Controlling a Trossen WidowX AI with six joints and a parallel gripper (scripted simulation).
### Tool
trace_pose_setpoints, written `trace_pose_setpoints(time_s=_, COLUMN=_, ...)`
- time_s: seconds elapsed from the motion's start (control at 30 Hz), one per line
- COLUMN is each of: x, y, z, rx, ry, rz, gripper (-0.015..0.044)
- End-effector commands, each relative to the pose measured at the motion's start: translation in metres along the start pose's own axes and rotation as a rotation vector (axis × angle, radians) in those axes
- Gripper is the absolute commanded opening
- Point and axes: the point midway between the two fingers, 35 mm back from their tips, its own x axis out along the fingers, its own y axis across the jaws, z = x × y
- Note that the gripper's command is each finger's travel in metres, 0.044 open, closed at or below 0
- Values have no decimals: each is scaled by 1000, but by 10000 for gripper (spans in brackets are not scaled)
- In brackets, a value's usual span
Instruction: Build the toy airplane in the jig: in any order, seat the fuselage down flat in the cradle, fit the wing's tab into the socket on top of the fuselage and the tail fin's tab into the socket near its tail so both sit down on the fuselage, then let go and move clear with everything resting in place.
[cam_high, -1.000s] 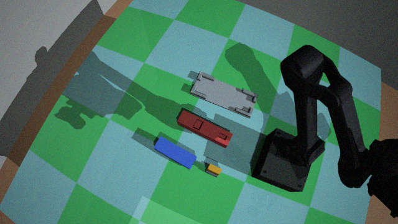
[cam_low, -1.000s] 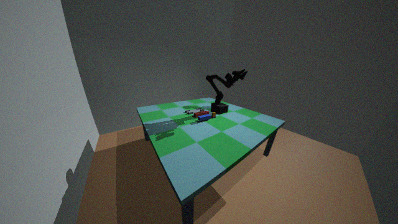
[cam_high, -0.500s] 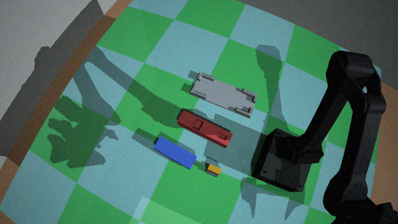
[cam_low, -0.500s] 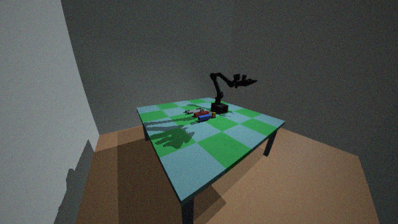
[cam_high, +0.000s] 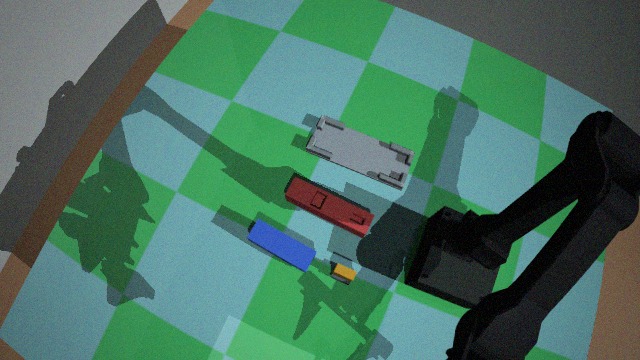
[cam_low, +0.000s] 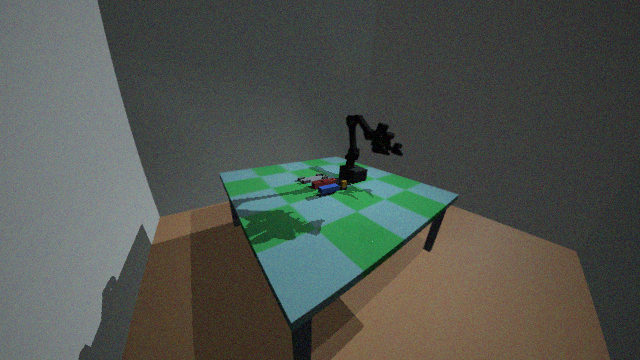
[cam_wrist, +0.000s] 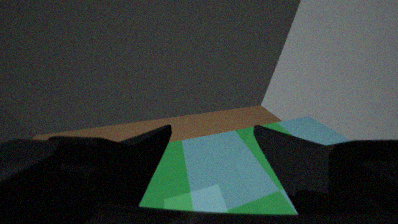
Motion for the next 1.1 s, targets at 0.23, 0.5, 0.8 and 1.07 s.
trace_pose_setpoints(time_s=0.23, x=-15, y=-167, z=-92, rx=200, ry=454, rz=-376, gripper=440)
trace_pose_setpoints(time_s=0.5, x=-92, y=-251, z=-163, rx=510, ry=783, rz=-611, gripper=440)
trace_pose_setpoints(time_s=0.8, x=-214, y=-280, z=-222, rx=1035, ry=1086, rz=-790, gripper=440)
trace_pose_setpoints(time_s=1.07, x=-234, y=-277, z=-228, rx=1134, ry=1120, rz=-805, gripper=440)
